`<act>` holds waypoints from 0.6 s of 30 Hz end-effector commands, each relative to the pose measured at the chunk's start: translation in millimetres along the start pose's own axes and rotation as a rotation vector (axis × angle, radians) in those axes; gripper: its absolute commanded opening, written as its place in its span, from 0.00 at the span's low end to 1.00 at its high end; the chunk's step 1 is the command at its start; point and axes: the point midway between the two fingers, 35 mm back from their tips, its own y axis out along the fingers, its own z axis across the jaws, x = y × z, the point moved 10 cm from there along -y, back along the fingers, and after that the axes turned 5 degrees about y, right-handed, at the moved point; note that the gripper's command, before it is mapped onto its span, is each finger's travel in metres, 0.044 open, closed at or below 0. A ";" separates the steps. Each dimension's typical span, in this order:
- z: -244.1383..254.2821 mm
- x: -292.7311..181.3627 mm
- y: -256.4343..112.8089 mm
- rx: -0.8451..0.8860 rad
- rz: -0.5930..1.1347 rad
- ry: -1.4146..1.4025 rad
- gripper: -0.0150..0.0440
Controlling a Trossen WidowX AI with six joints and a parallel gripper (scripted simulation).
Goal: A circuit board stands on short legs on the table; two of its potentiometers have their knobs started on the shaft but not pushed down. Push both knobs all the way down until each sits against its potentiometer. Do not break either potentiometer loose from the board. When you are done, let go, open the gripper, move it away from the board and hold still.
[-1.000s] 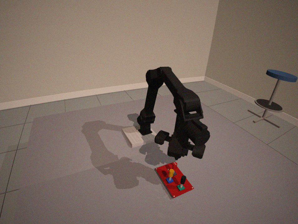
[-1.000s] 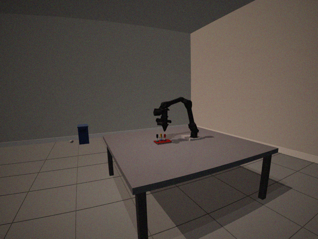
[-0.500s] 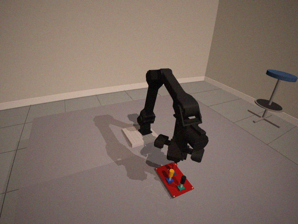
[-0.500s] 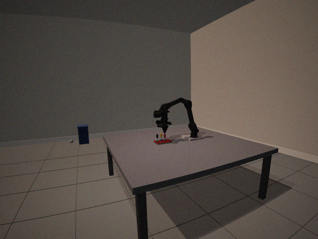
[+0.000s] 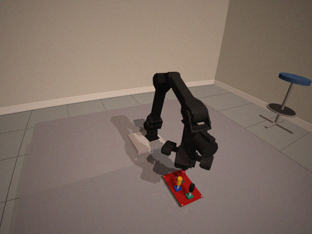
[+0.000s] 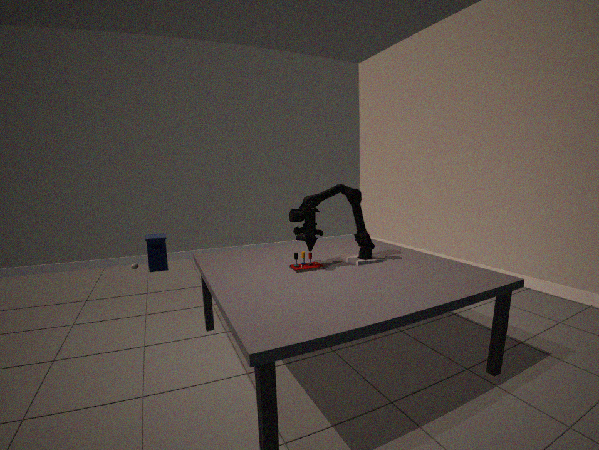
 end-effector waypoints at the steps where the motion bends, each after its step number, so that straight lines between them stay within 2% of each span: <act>1: -0.2 0.0 2.2 -0.006 0.000 -0.006 0.25; 18: -0.3 0.0 6.8 -0.006 0.000 -0.006 0.25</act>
